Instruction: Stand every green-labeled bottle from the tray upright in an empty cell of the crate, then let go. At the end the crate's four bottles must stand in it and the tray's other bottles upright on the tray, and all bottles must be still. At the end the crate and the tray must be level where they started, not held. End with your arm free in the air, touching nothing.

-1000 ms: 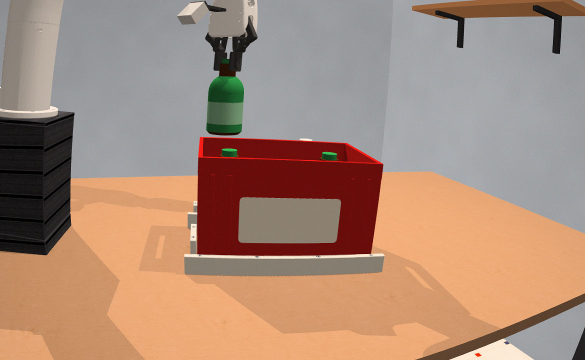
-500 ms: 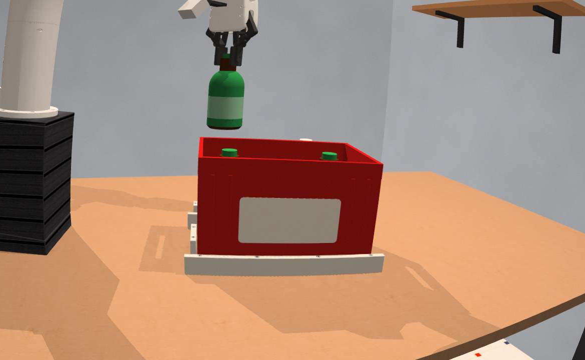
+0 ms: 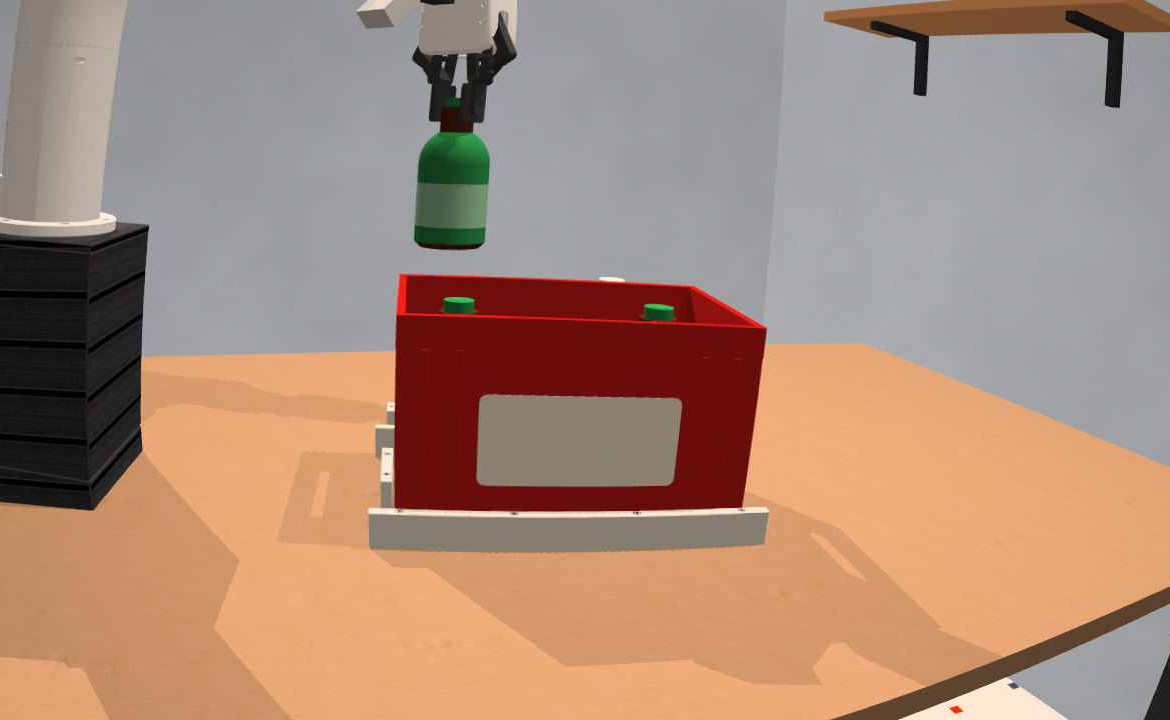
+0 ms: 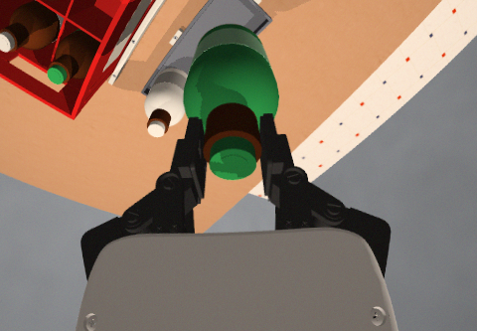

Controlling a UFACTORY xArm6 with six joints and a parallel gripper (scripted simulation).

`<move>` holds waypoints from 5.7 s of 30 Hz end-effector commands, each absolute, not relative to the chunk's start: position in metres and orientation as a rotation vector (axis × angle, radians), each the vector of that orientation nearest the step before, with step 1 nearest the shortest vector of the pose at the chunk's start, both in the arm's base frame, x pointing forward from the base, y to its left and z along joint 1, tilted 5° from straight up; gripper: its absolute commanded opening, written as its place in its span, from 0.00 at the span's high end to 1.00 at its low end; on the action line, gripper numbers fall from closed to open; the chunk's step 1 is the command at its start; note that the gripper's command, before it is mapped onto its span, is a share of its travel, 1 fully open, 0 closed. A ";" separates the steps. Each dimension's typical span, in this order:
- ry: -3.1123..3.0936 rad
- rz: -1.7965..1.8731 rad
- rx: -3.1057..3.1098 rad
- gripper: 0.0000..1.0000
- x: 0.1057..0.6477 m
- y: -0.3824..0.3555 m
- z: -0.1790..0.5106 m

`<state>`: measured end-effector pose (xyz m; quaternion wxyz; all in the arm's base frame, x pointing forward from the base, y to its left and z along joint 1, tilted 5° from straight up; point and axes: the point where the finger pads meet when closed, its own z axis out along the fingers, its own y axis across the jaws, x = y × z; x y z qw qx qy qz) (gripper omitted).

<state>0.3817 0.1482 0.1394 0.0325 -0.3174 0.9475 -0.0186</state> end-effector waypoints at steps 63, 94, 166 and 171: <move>2.913 -0.057 -0.976 1.00 0.396 0.114 0.143; 2.913 -0.057 -0.976 1.00 0.416 0.057 0.145; 2.913 -0.057 -0.976 1.00 0.447 -0.028 0.149; 2.913 -0.057 -0.976 1.00 0.447 -0.028 0.149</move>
